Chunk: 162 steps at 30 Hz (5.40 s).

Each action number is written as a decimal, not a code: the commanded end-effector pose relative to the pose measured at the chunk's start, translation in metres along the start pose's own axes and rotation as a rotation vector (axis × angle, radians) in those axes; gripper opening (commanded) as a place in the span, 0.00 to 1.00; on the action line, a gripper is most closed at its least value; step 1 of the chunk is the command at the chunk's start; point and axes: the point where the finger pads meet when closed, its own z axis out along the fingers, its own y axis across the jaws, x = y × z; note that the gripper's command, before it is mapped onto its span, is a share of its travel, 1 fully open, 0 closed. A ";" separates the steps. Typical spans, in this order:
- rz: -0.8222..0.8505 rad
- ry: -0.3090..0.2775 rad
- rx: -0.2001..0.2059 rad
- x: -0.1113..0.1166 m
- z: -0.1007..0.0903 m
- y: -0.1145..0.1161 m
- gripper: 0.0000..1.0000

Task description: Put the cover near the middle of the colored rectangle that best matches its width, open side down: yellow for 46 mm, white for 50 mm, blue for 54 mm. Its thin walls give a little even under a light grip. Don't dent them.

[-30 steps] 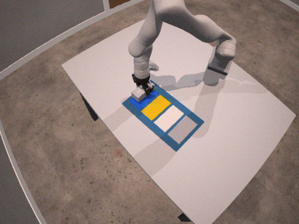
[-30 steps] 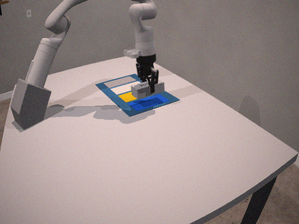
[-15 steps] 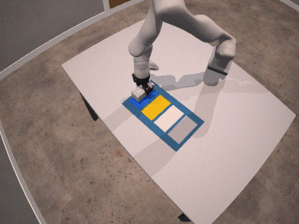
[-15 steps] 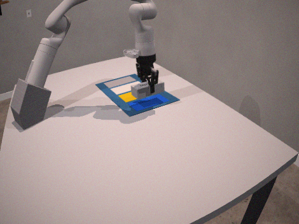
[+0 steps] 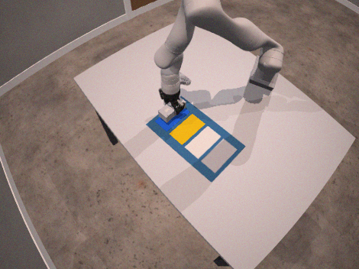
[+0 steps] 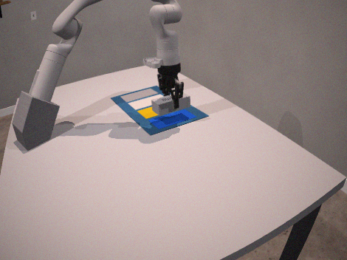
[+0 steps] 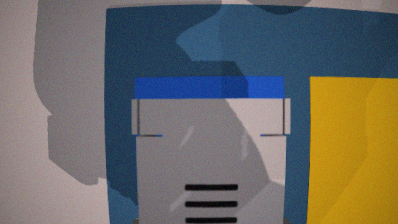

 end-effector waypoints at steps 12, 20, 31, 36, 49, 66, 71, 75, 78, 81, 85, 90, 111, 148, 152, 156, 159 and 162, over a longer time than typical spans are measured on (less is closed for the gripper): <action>-0.006 0.002 -0.001 0.002 0.019 0.001 0.00; -0.007 0.001 0.001 0.001 0.026 0.000 0.00; -0.009 -0.001 0.004 -0.001 0.028 0.000 0.00; -0.009 -0.001 0.004 -0.001 0.028 0.000 0.00; -0.009 -0.001 0.004 -0.001 0.028 0.000 0.00; -0.010 -0.002 0.004 -0.003 0.028 -0.003 0.00; -0.010 -0.002 0.004 -0.003 0.028 -0.003 0.00; -0.010 -0.002 0.004 -0.003 0.028 -0.003 0.00; -0.010 -0.002 0.004 -0.003 0.028 -0.003 0.00; -0.010 -0.002 0.004 -0.003 0.028 -0.003 0.00; -0.010 -0.002 0.004 -0.003 0.028 -0.003 0.00; -0.009 -0.001 0.004 -0.003 0.029 -0.003 0.00; -0.008 0.001 0.002 0.000 0.037 0.001 0.00; -0.010 -0.002 0.005 -0.002 0.036 -0.002 0.00; -0.010 -0.002 0.004 -0.002 0.036 -0.002 0.00; -0.010 -0.002 0.004 -0.002 0.036 -0.002 0.00; -0.010 -0.002 0.004 -0.002 0.036 -0.002 0.00; -0.010 -0.002 0.004 -0.002 0.036 -0.002 0.00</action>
